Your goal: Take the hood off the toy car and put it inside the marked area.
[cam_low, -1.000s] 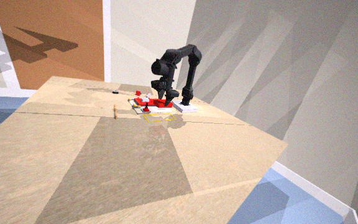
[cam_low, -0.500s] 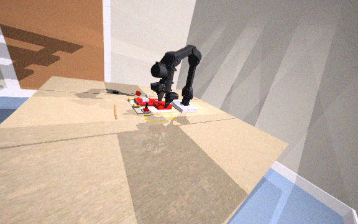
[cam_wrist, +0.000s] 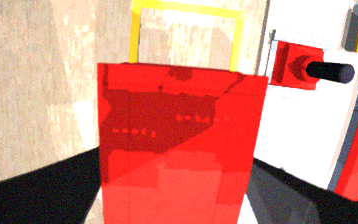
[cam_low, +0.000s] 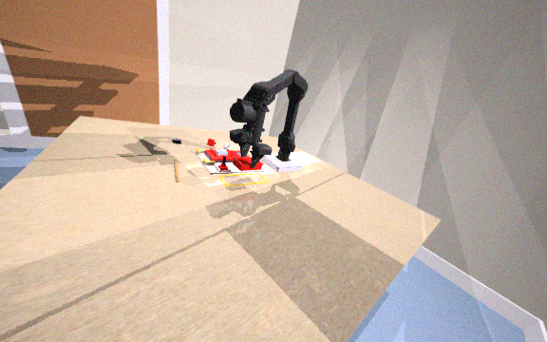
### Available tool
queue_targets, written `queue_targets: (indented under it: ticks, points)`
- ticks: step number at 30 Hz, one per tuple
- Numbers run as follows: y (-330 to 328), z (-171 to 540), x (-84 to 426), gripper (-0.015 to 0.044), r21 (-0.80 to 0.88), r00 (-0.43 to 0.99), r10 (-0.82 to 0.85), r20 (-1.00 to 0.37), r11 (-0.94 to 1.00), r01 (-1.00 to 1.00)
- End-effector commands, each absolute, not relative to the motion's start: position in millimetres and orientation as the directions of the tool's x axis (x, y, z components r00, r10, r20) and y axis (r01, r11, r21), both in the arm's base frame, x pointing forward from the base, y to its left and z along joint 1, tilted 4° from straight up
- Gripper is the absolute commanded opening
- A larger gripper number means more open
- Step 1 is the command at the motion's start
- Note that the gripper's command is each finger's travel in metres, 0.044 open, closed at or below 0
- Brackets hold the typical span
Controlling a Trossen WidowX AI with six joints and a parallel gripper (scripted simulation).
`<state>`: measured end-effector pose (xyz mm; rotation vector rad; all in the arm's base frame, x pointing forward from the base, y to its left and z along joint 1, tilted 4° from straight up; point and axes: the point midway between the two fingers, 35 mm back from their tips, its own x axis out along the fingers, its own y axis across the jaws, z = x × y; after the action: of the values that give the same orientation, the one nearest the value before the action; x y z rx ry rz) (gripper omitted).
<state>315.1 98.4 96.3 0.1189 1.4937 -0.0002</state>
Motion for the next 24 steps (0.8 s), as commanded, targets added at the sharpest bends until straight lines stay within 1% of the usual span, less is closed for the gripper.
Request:
queue_targets:
  ticks: [1, 24]
  points:
    - [98, 92, 315, 0.0, 0.074, 0.076, 0.068, -0.995, 0.994, 0.08]
    - [99, 74, 315, 0.0, 0.074, 0.076, 0.068, -0.995, 0.994, 0.08]
